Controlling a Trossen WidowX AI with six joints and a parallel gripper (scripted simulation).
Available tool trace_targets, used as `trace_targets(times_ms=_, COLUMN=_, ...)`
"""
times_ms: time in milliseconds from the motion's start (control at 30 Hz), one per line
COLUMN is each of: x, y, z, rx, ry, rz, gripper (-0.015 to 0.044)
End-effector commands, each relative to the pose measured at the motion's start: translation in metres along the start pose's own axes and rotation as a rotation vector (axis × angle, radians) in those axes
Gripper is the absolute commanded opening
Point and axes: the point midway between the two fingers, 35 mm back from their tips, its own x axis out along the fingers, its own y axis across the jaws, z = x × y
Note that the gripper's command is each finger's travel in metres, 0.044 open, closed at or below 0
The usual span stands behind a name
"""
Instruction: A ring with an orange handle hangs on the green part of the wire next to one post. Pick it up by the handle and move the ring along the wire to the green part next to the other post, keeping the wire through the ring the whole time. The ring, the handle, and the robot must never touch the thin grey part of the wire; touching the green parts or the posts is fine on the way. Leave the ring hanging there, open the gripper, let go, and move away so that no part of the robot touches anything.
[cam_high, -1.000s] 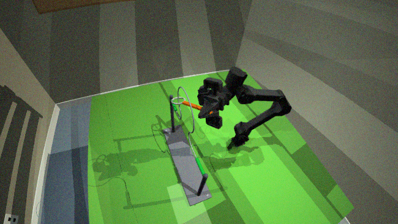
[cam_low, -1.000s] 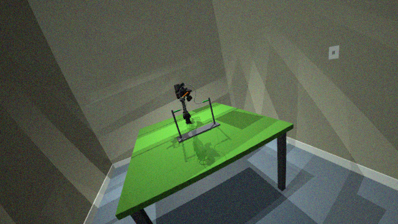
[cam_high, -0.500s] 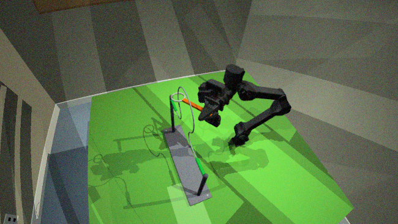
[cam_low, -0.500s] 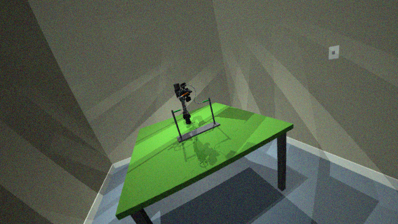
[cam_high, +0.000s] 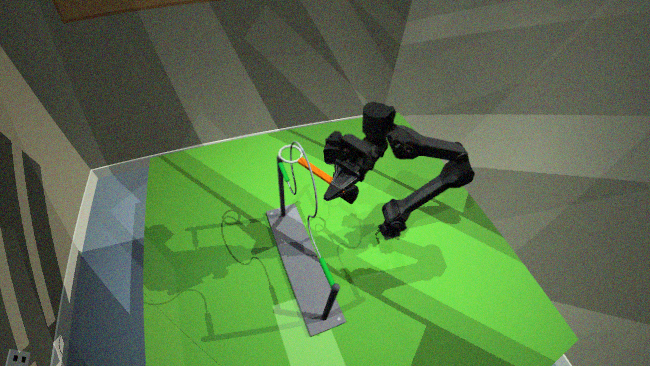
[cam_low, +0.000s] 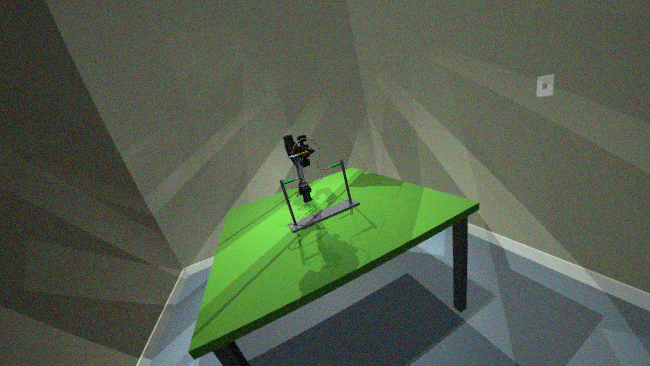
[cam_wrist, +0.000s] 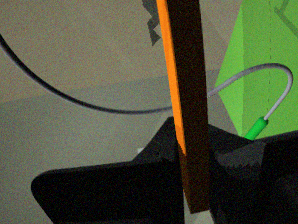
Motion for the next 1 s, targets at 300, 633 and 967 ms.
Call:
trace_targets(times_ms=300, x=0.0, y=-0.004, z=0.001, rx=-0.147, ry=-0.012, rz=-0.088, gripper=-0.015)
trace_targets(times_ms=633, x=0.0, y=-0.008, z=0.002, rx=-0.258, ry=-0.021, rz=-0.162, gripper=-0.015)
trace_targets(times_ms=967, x=-0.001, y=-0.013, z=0.003, rx=-0.369, ry=-0.032, rz=-0.236, gripper=-0.015)
